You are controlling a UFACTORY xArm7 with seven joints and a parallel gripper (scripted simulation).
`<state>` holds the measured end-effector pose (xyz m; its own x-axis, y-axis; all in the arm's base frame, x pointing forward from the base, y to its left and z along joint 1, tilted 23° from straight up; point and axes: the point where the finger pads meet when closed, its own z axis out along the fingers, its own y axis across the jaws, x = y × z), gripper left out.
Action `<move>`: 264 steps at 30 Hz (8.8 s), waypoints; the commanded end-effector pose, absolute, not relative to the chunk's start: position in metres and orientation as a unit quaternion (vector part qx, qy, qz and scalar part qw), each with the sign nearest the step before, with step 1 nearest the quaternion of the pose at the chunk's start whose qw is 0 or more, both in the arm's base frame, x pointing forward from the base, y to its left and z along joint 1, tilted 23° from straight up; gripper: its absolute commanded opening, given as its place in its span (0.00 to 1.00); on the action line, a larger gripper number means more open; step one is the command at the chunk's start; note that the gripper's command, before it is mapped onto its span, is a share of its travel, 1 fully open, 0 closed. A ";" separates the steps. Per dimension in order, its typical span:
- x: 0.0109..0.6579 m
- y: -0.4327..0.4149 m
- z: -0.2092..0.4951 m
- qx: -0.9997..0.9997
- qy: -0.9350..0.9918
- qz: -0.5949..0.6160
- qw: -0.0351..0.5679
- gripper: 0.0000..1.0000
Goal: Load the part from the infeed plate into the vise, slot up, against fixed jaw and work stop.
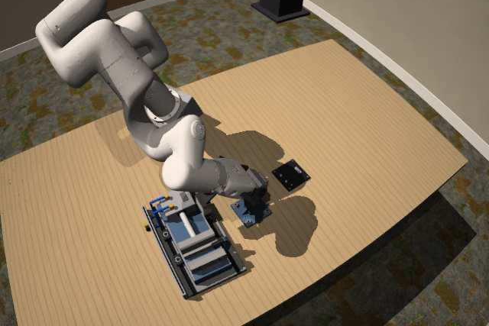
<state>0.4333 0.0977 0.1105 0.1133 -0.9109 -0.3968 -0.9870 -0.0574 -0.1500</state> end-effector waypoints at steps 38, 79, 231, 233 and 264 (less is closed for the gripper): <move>0.434 0.098 0.112 -0.721 0.658 0.097 0.195 0.00; 0.432 0.100 0.117 -0.721 0.658 0.097 0.195 0.00; 0.427 0.114 0.140 -0.724 0.685 -0.076 0.034 0.00; 0.427 0.115 0.140 -0.723 0.685 -0.084 0.026 0.00; 0.427 0.117 0.139 -0.708 0.684 -0.168 -0.054 0.00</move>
<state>0.4257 0.1158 0.1378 0.0110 -0.9549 0.2966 -0.9871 -0.0579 -0.1495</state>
